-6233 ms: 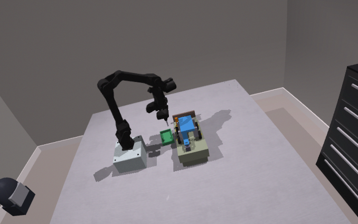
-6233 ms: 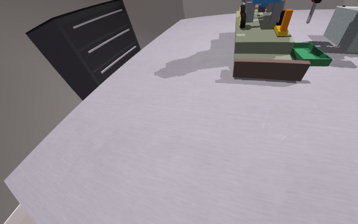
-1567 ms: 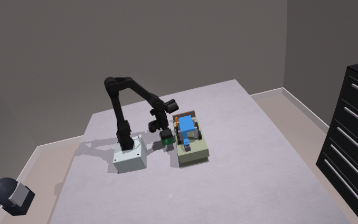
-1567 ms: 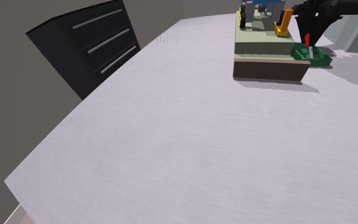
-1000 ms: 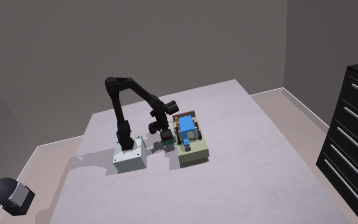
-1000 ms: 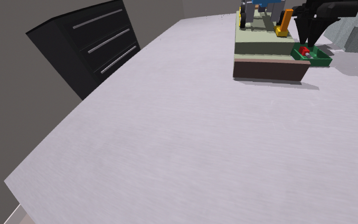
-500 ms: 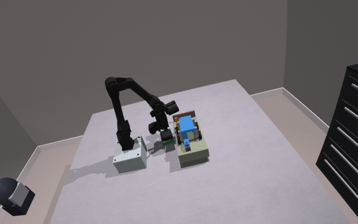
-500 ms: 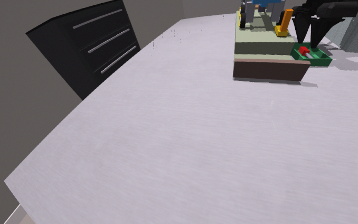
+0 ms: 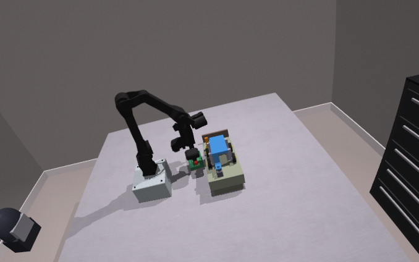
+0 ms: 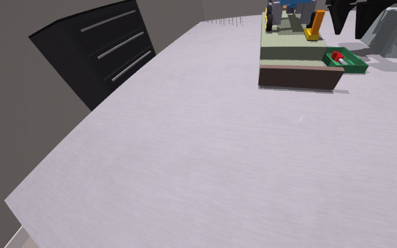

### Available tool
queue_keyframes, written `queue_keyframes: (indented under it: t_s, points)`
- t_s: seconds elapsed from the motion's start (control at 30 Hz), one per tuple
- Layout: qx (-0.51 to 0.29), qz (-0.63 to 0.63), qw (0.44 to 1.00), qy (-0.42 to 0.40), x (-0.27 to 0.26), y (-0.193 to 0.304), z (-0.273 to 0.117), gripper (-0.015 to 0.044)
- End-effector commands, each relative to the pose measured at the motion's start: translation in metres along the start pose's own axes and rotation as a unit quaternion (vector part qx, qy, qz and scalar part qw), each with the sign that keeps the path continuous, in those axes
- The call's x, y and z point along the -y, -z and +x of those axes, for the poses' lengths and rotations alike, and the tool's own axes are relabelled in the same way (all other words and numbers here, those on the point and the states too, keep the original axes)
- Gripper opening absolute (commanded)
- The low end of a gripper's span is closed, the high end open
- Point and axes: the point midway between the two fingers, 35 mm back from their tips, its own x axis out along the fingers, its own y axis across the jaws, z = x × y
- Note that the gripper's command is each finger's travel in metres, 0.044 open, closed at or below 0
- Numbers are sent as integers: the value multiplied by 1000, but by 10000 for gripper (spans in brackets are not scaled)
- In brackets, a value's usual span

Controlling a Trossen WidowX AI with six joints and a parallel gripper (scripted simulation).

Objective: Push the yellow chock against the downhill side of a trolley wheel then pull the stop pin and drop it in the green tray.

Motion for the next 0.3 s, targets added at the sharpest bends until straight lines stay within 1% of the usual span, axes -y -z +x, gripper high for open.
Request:
queue_keyframes:
  t_s: [0.0,0.27]
  points:
    - [-2,-2,1000,2,3,1,-14,440]
    - [-2,-2,1000,2,7,1,-39,440]
